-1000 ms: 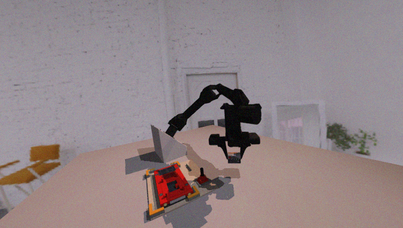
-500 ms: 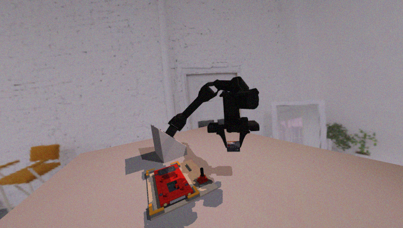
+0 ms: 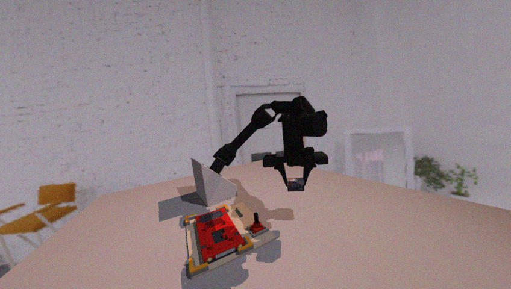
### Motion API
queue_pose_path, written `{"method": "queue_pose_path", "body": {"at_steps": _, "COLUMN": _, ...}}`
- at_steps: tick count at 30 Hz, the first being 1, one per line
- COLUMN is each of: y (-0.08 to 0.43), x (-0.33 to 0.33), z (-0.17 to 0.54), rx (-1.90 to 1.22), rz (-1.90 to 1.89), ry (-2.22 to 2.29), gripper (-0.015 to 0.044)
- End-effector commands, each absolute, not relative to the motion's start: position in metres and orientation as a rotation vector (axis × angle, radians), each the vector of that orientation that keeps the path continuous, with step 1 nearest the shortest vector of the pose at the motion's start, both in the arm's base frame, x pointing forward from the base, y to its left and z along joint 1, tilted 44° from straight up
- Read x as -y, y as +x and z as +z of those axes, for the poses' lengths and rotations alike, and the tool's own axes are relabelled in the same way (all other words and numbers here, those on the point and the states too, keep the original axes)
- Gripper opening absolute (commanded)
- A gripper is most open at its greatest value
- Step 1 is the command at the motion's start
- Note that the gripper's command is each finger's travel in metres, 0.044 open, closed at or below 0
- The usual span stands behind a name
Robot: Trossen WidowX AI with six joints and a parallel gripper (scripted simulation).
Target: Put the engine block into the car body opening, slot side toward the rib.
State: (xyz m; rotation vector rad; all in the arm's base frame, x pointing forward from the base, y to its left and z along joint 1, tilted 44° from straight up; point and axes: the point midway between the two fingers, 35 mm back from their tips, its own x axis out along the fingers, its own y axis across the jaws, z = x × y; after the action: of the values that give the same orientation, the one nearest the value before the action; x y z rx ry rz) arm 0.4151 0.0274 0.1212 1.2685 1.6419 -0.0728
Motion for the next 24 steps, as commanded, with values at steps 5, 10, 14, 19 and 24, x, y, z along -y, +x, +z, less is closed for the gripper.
{"method": "queue_pose_path", "body": {"at_steps": 5, "y": 0.414, "x": -0.027, "z": 0.123, "rx": -1.601, "rz": -0.103, "ry": 1.261, "gripper": 0.0}}
{"method": "queue_pose_path", "body": {"at_steps": 10, "y": 0.412, "x": -0.03, "z": 0.124, "rx": -1.522, "rz": -0.167, "ry": 1.228, "gripper": 0.0}}
{"method": "queue_pose_path", "body": {"at_steps": 14, "y": 0.409, "x": -0.033, "z": 0.125, "rx": -1.415, "rz": -0.243, "ry": 1.191, "gripper": 0.0}}
{"method": "queue_pose_path", "body": {"at_steps": 19, "y": 0.406, "x": -0.038, "z": 0.125, "rx": -1.272, "rz": -0.339, "ry": 1.14, "gripper": 0.0}}
{"method": "queue_pose_path", "body": {"at_steps": 24, "y": 0.404, "x": -0.042, "z": 0.125, "rx": -1.139, "rz": -0.422, "ry": 1.092, "gripper": 0.0}}
